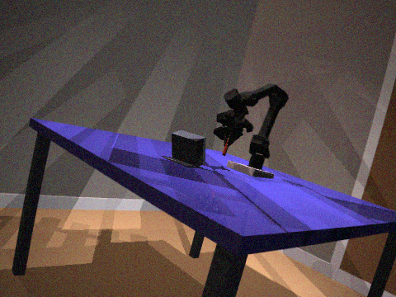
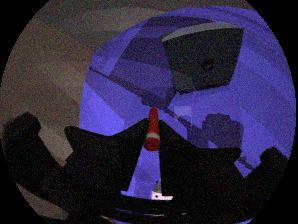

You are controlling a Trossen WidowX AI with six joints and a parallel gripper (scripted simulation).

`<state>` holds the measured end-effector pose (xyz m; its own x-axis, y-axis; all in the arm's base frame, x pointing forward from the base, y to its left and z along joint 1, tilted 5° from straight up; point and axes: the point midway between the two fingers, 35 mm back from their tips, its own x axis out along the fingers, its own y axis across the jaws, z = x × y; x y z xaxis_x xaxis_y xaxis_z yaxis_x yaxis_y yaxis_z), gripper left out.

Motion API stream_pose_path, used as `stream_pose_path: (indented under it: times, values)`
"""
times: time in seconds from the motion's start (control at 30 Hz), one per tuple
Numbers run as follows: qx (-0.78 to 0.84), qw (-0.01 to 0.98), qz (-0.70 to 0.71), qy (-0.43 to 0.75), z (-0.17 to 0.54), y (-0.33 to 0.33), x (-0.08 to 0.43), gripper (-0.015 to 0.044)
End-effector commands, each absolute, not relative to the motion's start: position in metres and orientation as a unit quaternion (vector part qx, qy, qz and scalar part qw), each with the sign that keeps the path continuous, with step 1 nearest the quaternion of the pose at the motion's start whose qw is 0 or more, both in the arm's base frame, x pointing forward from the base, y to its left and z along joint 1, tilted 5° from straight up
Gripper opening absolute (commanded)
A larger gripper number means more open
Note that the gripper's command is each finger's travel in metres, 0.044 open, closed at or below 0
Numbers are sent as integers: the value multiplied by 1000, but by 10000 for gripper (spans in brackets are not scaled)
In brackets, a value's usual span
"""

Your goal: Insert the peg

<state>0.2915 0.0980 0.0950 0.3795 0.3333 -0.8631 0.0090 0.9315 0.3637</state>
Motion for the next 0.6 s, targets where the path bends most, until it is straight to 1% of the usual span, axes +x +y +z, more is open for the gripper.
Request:
stream_pose_path:
  times: [0.0, 0.57]
  values:
    - [157, 821, 104, 539, 94, 94, 292, 0]
    - [162, 843, 114, 499, 93, 79, 294, 0]
